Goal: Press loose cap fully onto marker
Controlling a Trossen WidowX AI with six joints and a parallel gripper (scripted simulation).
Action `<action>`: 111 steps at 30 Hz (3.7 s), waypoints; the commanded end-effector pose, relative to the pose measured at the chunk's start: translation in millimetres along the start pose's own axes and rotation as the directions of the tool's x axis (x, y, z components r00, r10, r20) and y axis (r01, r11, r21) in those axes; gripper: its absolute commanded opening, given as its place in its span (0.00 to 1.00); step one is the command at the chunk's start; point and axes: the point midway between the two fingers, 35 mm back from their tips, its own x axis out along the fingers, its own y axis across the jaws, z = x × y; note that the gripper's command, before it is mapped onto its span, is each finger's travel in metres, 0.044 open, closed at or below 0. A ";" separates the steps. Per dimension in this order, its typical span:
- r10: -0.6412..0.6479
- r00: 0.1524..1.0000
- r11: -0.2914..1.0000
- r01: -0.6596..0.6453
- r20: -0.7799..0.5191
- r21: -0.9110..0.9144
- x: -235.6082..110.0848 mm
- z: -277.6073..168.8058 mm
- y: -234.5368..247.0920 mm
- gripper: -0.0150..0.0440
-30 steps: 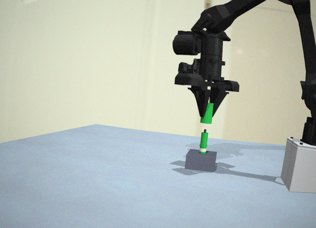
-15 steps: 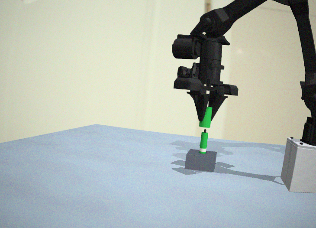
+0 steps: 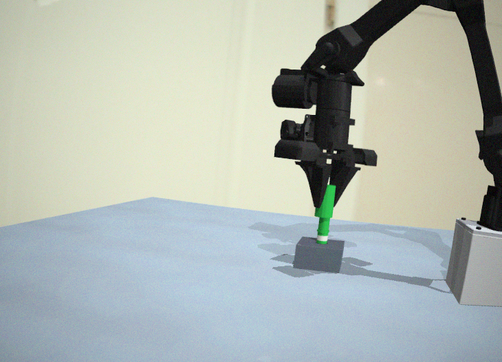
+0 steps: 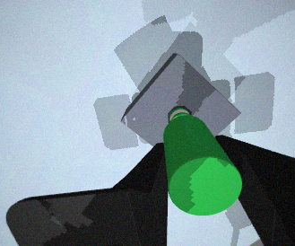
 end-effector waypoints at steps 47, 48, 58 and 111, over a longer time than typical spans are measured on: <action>-0.001 1.000 1.000 0.001 -0.004 0.000 -48.9 -1.5 -0.4 1.00; -0.001 1.000 1.000 0.001 -0.004 0.000 -52.1 -1.8 -0.6 1.00; -0.002 1.000 0.897 0.001 -0.003 -0.441 -45.7 -3.1 1.5 0.73; -0.003 1.000 0.758 0.000 -0.003 -0.652 -1.6 -4.0 2.5 0.25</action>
